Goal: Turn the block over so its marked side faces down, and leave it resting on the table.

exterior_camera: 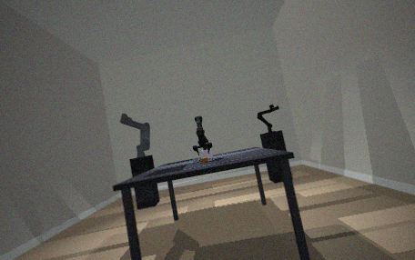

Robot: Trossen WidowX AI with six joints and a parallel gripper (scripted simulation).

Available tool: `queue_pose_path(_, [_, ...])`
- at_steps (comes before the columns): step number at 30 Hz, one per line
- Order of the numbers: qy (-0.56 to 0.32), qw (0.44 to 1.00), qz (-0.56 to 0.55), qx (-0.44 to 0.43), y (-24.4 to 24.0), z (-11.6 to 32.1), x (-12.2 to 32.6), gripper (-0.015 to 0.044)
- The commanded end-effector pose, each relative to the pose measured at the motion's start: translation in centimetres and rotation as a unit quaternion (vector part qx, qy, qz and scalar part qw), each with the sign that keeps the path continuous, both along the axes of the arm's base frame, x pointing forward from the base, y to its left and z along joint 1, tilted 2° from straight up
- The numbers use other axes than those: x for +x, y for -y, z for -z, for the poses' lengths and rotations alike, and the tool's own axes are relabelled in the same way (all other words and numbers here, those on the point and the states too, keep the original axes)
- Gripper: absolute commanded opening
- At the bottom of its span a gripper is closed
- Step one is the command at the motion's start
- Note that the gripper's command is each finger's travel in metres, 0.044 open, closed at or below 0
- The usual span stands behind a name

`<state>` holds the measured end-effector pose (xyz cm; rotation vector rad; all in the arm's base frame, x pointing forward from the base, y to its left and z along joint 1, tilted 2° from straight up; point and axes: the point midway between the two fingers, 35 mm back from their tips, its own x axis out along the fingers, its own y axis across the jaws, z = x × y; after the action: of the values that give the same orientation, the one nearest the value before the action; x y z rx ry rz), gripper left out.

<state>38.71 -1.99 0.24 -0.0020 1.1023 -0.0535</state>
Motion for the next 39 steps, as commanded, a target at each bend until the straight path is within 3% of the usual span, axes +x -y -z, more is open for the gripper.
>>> queue_pose_path(1, [-0.057, 0.998, 0.004, 0.002, 0.1, -0.8, 1.4, 0.044])
queue_pose_path(12, [-0.224, 0.975, 0.009, 0.009, 0.1, -3.7, 2.1, 0.044])
queue_pose_path(19, [-0.227, 0.974, 0.009, 0.009, 0.1, -3.6, 2.1, 0.044])
queue_pose_path(24, [-0.227, 0.974, 0.009, 0.009, 0.2, -0.4, 2.1, 0.044])
queue_pose_path(39, [-0.227, 0.974, 0.009, 0.009, 0.2, 2.1, 2.3, 0.044])
